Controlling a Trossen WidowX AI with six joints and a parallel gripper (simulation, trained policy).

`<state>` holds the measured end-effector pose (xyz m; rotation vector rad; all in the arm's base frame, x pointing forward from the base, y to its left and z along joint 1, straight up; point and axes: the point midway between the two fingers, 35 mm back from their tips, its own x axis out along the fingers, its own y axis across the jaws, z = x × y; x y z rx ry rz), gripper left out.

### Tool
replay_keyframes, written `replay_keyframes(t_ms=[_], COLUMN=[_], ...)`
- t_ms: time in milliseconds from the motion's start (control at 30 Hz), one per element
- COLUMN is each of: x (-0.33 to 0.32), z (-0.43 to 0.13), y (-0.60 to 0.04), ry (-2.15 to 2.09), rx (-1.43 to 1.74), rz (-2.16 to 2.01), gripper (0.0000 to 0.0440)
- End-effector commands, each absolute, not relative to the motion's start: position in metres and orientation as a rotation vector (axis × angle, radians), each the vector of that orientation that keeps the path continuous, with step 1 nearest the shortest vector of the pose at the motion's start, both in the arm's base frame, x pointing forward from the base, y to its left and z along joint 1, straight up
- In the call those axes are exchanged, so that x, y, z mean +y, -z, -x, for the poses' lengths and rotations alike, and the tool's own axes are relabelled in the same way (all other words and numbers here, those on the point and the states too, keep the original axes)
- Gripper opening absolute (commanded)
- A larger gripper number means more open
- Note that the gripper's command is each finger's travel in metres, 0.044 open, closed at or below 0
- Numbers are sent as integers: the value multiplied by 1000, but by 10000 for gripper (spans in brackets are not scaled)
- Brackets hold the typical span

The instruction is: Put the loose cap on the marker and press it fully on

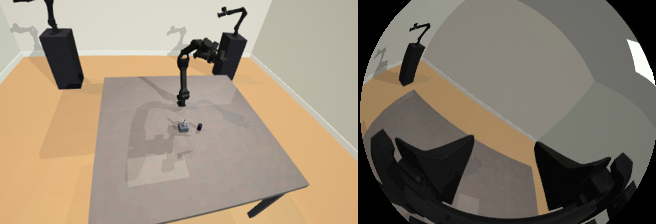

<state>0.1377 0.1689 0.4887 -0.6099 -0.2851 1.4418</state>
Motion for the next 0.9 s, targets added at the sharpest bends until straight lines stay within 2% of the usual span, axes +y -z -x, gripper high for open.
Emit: replay_keyframes(t_ms=[0,867], x=[170,171], z=[-146,-197], y=[-481,-418], ry=[-1447,-1466], rx=[-248,35], rz=[605,600], gripper=[320,322])
